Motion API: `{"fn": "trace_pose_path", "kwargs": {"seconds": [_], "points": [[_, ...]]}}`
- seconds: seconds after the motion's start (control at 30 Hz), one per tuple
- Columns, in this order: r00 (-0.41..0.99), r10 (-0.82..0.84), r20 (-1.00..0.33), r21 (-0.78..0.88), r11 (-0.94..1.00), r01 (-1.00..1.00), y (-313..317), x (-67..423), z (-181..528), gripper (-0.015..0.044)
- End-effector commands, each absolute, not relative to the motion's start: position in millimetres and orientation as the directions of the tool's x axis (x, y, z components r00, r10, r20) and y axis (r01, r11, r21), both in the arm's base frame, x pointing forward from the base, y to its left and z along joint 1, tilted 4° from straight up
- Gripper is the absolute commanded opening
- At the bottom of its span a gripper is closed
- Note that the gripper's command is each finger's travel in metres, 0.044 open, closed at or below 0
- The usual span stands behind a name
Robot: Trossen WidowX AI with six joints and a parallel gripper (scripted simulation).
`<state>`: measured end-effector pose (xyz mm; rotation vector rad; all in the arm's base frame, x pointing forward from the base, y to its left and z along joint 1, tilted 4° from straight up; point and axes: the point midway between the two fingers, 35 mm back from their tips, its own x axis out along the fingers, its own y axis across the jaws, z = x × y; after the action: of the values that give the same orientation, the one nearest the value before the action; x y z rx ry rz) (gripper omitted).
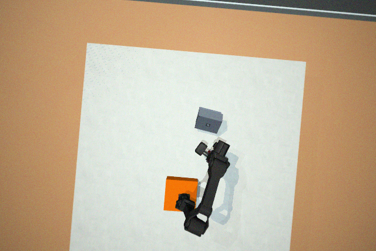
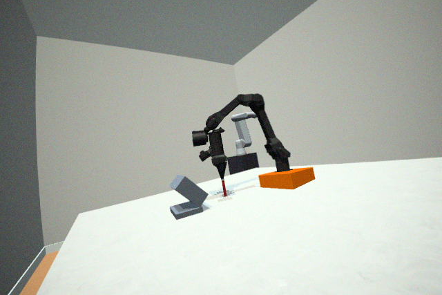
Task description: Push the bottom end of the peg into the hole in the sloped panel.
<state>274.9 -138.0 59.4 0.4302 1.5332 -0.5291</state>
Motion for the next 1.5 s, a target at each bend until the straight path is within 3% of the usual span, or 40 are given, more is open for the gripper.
{"fn": "trace_pose_path", "kwargs": {"seconds": [0.0, 0.87, 1.4, 1.47], "points": [[-0.039, -0.056, -0.998, -0.068, 0.814, 0.577, -139, 274, 52, 0.0440], [-0.040, -0.056, -0.998, -0.069, 0.814, 0.577, -140, 270, 14, 0.0440], [-0.036, -0.053, -0.998, -0.064, 0.812, 0.580, -139, 272, 17, 0.0020], [-0.036, -0.053, -0.998, -0.064, 0.812, 0.580, -139, 272, 17, 0.0007]]}}
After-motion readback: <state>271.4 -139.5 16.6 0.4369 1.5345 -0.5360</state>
